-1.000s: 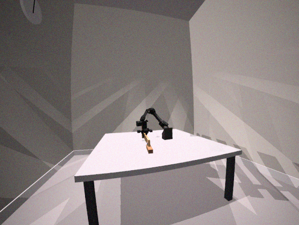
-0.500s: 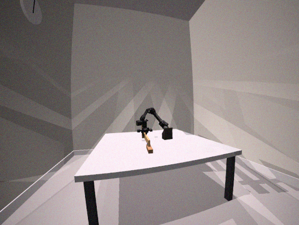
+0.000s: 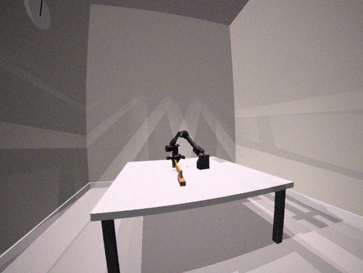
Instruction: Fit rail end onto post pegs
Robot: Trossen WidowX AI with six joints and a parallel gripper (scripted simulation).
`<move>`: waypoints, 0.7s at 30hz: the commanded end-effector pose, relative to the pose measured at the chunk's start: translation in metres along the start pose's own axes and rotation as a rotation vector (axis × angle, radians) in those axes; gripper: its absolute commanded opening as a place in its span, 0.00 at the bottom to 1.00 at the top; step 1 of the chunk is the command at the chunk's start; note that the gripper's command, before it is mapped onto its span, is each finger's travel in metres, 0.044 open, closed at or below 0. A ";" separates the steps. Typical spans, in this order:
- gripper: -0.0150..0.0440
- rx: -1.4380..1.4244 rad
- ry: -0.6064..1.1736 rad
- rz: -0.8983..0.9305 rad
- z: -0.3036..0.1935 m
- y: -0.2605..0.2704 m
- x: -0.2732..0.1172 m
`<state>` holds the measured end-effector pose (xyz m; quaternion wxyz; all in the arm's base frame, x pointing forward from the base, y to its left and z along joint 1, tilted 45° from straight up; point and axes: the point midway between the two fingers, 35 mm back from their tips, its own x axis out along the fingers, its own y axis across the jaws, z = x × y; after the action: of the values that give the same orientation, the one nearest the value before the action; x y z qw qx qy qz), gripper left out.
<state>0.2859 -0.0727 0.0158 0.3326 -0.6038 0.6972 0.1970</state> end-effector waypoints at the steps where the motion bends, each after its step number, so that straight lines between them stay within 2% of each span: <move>1: 0.25 0.001 -0.013 -0.007 0.002 -0.002 -0.006; 21: 0.25 0.001 -0.013 -0.007 0.002 -0.001 -0.002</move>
<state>0.2870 -0.0723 0.0163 0.3351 -0.6037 0.6957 0.1982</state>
